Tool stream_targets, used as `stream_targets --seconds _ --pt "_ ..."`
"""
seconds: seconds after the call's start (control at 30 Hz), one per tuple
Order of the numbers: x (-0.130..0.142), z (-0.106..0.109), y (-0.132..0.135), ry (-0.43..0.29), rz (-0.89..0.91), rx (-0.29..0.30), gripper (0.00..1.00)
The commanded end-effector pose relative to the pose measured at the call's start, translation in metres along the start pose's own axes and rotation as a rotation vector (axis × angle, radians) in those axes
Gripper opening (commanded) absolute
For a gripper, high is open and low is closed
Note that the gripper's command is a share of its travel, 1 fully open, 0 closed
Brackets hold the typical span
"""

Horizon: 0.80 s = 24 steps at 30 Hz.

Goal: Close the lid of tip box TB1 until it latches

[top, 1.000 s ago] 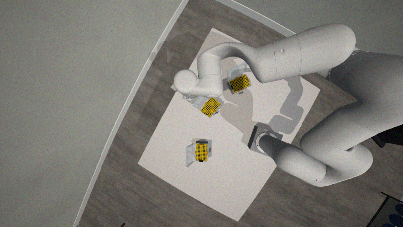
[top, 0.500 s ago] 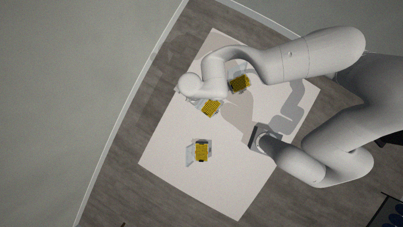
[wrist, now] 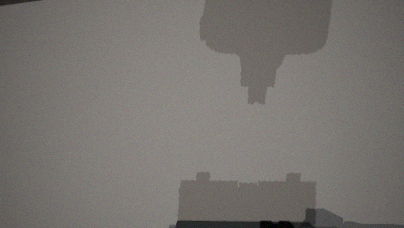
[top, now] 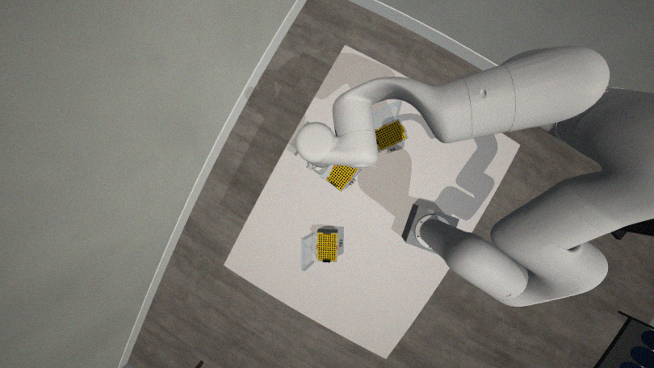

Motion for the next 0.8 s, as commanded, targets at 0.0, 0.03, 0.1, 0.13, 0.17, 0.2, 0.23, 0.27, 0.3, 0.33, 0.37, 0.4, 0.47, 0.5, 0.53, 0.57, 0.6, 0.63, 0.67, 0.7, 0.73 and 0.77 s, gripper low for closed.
stream_targets --seconds 0.0,0.03,0.1,0.13,0.17,0.2,0.23,0.27,0.3,0.33,0.37,0.4,0.47,0.5,0.53,0.57,0.6,0.63,0.67,0.7,0.73,0.77 --pt "0.005 0.002 0.001 0.003 0.0 -0.001 0.0" --pt "0.007 0.002 0.001 0.003 0.0 -0.001 0.0" --pt "0.009 0.003 0.001 0.003 0.0 -0.001 0.0" --pt "0.01 0.003 0.001 0.003 0.0 -0.001 0.0" --pt "0.012 0.003 0.001 0.003 0.0 -0.001 0.0" --pt "0.013 0.003 0.002 0.003 0.0 -0.001 0.0" --pt "0.014 0.003 0.002 0.003 0.0 -0.001 0.0" --pt "0.016 0.003 0.002 0.003 0.0 -0.001 0.0" --pt "0.017 0.004 0.002 0.003 0.0 -0.001 0.0" --pt "0.018 0.004 0.002 0.003 0.0 -0.001 0.0" --pt "0.018 0.004 0.002 0.003 0.0 -0.001 0.0" --pt "0.018 0.004 0.002 0.003 0.0 -0.001 0.0" --pt "0.021 0.004 0.003 0.003 0.0 -0.001 0.0" --pt "0.022 0.004 0.003 0.003 0.0 -0.001 0.0" --pt "0.024 0.004 0.003 0.003 0.0 -0.001 0.0" --pt "0.025 0.005 0.003 0.003 0.0 -0.001 0.0" --pt "0.026 0.005 0.004 0.003 0.0 -0.001 0.0" --pt "0.027 0.005 0.004 0.003 0.0 -0.001 0.0" --pt "0.029 0.005 0.004 0.003 0.0 -0.001 0.0" --pt "0.03 0.005 0.004 0.003 0.0 -0.001 0.0" --pt "0.03 0.005 0.004 0.003 0.0 -0.001 0.0" --pt "0.03 0.005 0.004 0.003 0.0 -0.001 0.0"
Point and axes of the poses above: the point where the finger pads meet when closed, its own z axis back along the fingers, its own y axis across the jaws, x = y × z, the point moved 10 cm from there along z, back along the fingers, and after that the axes turned 8 degrees about -z, right-handed, at the moved point
